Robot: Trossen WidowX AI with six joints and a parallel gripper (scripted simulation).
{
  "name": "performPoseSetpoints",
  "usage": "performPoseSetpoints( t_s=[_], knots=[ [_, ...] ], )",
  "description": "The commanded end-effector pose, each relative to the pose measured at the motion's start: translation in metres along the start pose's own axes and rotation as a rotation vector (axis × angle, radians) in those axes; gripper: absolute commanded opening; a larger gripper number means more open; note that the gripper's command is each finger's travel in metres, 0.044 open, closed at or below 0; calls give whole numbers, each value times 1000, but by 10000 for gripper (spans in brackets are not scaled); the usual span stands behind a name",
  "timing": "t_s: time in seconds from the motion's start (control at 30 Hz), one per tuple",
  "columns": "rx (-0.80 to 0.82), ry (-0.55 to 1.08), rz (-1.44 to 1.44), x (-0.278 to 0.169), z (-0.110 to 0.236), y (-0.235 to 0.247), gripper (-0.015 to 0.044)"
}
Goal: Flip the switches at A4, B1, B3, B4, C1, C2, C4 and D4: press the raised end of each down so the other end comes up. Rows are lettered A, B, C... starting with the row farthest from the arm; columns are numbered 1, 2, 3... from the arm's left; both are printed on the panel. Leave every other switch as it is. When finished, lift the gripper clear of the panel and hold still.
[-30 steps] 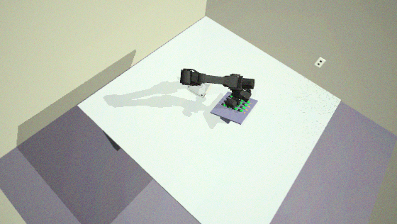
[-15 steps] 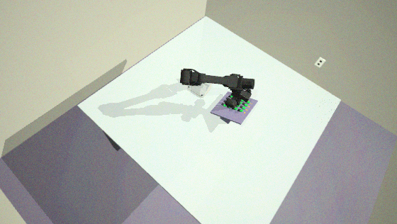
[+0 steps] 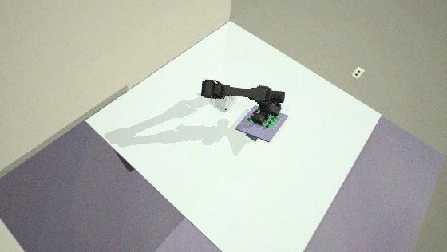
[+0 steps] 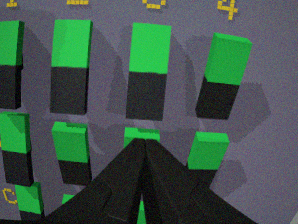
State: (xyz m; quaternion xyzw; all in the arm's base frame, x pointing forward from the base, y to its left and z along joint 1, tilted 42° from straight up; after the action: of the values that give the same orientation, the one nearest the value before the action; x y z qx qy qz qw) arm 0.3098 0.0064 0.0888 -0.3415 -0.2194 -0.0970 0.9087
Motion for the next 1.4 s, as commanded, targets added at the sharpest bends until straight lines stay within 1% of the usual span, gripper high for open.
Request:
performPoseSetpoints(
  t_s=[0.0, 1.17, 1.23, 1.33, 1.37],
  knots=[
    [2, 5, 6, -2, -2, 0, 0],
    [2, 5, 6, -2, -6, 0, 0],
    [3, -2, 1, 0, 6, 1, 0],
    [10, -13, 6, -3, 49, 1, 0],
    [10, -16, 7, -4, 57, 1, 0]
  ],
)
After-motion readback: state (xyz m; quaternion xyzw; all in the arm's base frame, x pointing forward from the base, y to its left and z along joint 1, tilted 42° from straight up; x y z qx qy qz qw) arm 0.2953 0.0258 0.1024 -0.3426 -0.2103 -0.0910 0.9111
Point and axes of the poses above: the point midway between the two fingers, 35 mm back from their tips, its own z axis back along the fingers, its own y axis across the jaws, x = y × z, the point moved 2 cm from there along z, back along the fingers, and after that the axes turned 13 degrees about -z, right-handed, at the moved point
